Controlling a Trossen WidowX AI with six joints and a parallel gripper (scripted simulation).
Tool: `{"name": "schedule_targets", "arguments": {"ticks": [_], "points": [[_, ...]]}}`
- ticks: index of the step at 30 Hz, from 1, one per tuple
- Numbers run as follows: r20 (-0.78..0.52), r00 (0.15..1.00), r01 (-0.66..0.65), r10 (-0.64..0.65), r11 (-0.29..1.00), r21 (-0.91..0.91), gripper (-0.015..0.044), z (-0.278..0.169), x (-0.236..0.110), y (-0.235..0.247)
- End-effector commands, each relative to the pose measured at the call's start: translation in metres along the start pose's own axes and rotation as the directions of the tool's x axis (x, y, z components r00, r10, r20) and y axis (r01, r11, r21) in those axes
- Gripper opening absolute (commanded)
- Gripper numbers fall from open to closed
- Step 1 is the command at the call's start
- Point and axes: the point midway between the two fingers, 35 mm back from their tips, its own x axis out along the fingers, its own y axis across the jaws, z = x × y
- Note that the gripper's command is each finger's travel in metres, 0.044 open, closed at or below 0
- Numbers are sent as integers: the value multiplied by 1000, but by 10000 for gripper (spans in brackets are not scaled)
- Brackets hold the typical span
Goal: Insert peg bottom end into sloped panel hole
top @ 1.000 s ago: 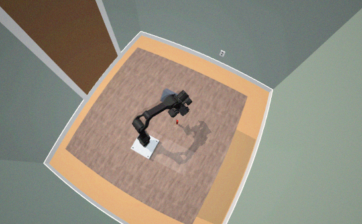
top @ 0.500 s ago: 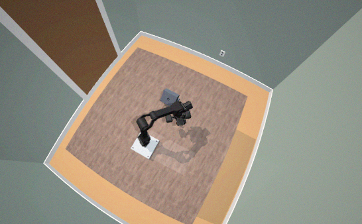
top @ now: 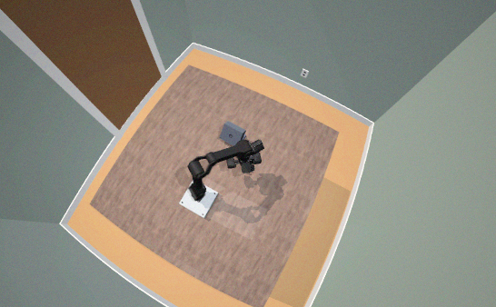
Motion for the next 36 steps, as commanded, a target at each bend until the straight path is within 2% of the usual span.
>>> {"name": "schedule_targets", "arguments": {"ticks": [1,33,36], "points": [[-1,1000,7,-7,1000,5,440,0,9,-1],[-1,1000,7,-7,1000,5,440,0,55,-2],[1,1000,4,-4,1000,1,361,1,52,-1]]}}
